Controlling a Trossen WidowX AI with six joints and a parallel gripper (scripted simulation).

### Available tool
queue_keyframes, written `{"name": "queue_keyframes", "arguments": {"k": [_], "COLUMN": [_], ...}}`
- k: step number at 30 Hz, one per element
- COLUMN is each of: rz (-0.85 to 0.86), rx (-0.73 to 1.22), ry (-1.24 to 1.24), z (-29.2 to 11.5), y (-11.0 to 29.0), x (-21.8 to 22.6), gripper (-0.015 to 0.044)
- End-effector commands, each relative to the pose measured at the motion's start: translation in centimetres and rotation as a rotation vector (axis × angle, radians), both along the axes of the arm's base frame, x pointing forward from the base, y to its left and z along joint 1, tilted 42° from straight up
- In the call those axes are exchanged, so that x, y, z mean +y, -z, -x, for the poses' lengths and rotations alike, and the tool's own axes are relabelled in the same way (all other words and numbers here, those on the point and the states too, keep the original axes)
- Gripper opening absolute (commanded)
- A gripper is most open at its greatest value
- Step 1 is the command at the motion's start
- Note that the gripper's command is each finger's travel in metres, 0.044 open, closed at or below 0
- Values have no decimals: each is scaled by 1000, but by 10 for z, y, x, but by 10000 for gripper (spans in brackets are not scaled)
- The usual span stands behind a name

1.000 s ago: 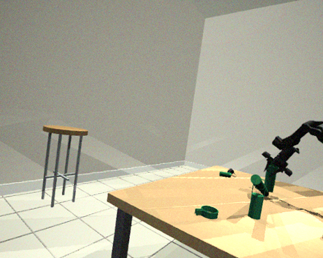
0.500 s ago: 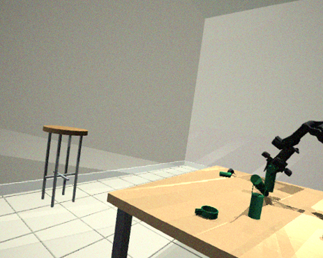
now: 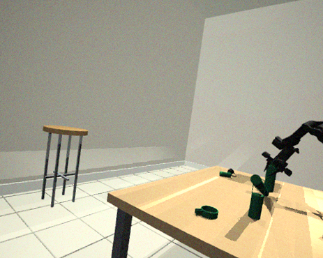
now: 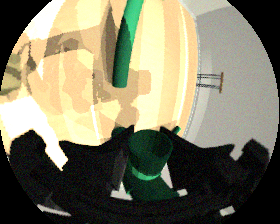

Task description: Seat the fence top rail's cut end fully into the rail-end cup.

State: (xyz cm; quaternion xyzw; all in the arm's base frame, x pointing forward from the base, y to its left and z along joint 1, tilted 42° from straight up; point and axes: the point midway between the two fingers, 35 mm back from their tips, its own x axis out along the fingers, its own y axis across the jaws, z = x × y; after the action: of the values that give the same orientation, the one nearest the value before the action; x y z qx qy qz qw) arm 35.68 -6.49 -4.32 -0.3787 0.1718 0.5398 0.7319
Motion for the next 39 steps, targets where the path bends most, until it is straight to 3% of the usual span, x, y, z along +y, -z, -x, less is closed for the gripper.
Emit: {"name": "queue_keyframes", "arguments": {"k": [1,14,25,39], "rz": [0,1,-27,-511], "rx": [0,5,46,924], "ry": [0,3,43,869], "z": [0,-1,0,15], "y": [0,-25,-56,-186], "x": [0,1,5,26], "gripper": [105,440,440,440]}}
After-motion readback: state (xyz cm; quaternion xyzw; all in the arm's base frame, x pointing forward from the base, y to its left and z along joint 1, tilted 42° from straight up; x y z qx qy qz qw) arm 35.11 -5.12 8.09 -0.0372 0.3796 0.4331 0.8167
